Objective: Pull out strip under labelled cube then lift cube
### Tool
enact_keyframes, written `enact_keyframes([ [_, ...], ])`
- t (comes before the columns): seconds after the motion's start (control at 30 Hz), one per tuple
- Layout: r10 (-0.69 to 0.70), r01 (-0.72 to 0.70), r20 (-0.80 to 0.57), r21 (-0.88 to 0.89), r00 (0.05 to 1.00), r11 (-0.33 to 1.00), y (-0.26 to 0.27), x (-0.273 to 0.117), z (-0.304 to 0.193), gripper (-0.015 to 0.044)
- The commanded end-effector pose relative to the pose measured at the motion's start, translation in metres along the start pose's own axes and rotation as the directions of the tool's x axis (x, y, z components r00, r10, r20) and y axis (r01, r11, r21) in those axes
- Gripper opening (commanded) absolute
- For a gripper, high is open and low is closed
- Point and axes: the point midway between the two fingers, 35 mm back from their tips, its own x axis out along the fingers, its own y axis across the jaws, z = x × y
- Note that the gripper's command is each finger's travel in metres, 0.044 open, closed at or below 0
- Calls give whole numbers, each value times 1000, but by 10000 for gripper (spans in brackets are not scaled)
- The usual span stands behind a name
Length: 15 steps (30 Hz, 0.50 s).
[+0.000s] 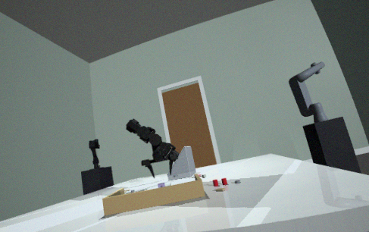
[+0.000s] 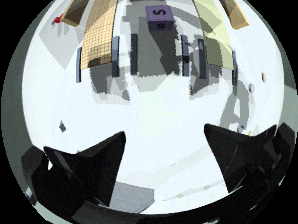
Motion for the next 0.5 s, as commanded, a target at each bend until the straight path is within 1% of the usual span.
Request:
enact_keyframes([
  [0.0, 3, -3, -2, -7, 1000, 1000, -1, -1, 15, 440],
  [0.47, 3, -3, 0, -5, 1000, 1000, -8, -9, 68, 440],
])
